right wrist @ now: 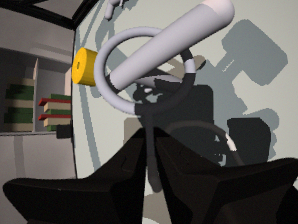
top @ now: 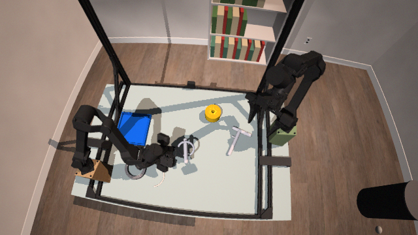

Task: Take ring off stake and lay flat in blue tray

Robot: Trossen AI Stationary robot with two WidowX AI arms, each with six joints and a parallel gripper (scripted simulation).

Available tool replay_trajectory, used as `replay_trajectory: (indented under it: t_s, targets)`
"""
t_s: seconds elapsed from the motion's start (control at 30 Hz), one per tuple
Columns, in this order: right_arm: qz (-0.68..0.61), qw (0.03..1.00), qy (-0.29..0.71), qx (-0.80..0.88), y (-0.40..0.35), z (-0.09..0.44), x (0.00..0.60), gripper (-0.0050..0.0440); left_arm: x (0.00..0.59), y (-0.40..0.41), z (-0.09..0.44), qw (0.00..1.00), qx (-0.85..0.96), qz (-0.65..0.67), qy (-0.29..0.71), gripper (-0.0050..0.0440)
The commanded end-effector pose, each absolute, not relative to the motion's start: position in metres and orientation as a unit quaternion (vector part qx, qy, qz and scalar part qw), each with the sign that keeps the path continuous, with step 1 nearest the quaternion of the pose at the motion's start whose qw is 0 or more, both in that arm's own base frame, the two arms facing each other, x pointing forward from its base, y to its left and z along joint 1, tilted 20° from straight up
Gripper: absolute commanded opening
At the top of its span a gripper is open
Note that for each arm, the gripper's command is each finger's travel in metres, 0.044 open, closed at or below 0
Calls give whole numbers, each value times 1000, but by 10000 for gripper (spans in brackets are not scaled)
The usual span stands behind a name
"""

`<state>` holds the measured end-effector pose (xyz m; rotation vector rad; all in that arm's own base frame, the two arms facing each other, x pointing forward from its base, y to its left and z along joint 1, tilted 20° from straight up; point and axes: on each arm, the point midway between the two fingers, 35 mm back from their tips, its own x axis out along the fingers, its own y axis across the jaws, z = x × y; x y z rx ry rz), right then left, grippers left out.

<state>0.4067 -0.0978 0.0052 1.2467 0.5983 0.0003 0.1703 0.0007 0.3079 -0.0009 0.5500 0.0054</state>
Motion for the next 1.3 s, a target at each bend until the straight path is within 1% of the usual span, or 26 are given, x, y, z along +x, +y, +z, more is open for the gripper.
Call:
replay_trajectory:
  t_s: [0.0,1.27]
  targets:
    - [4,765,276,582,-99,0,405,0,170,0,307,962,0,0,273,400]
    - [28,747,262,610,-108,-8,400,0,170,0,307,962,0,0,273,400]
